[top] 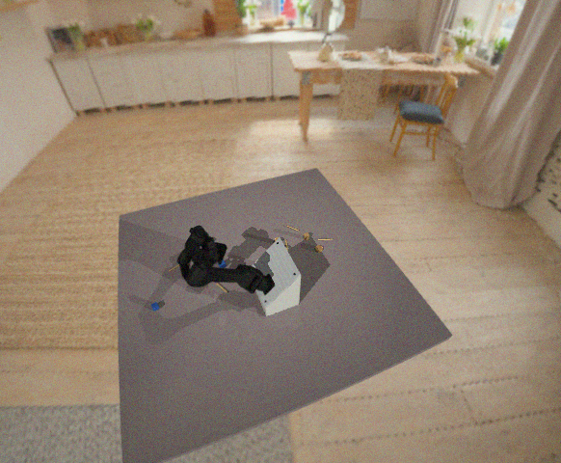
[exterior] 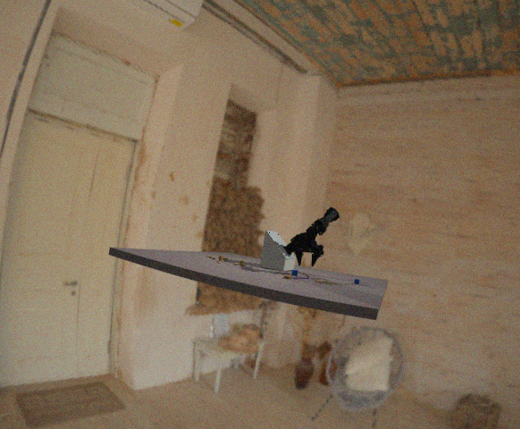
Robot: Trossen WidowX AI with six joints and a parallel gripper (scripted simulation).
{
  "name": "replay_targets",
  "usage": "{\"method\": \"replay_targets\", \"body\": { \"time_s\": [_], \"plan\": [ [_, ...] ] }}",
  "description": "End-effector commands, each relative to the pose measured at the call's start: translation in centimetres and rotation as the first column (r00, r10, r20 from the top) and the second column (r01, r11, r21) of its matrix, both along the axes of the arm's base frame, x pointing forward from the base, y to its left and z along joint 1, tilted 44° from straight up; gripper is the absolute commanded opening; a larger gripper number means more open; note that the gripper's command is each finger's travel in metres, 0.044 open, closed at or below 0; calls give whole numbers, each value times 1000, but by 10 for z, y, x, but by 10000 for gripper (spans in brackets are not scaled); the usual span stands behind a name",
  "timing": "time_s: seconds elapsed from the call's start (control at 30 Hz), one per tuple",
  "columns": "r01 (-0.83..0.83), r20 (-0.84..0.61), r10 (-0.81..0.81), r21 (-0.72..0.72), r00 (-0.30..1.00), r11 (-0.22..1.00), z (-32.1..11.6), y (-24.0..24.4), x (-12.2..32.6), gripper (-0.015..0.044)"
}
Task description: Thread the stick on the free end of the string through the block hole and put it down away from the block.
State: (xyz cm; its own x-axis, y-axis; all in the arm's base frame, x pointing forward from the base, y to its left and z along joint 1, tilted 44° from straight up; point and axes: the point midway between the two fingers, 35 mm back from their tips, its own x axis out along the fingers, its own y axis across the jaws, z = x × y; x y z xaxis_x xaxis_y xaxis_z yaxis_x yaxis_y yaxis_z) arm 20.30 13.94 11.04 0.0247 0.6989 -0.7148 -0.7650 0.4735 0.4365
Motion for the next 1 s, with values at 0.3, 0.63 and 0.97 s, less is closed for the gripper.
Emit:
{"method": "replay_targets", "body": {
  "time_s": [0.3, 0.63, 0.97],
  "plan": [
    [328, -291, -324, -38, 900, 944, 10, 6, -28, 440],
    [328, -291, -324, -38, 900, 944, 10, 6, -28, 256],
    [328, -291, -324, -38, 900, 944, 10, 6, -28, 125]
  ]
}}
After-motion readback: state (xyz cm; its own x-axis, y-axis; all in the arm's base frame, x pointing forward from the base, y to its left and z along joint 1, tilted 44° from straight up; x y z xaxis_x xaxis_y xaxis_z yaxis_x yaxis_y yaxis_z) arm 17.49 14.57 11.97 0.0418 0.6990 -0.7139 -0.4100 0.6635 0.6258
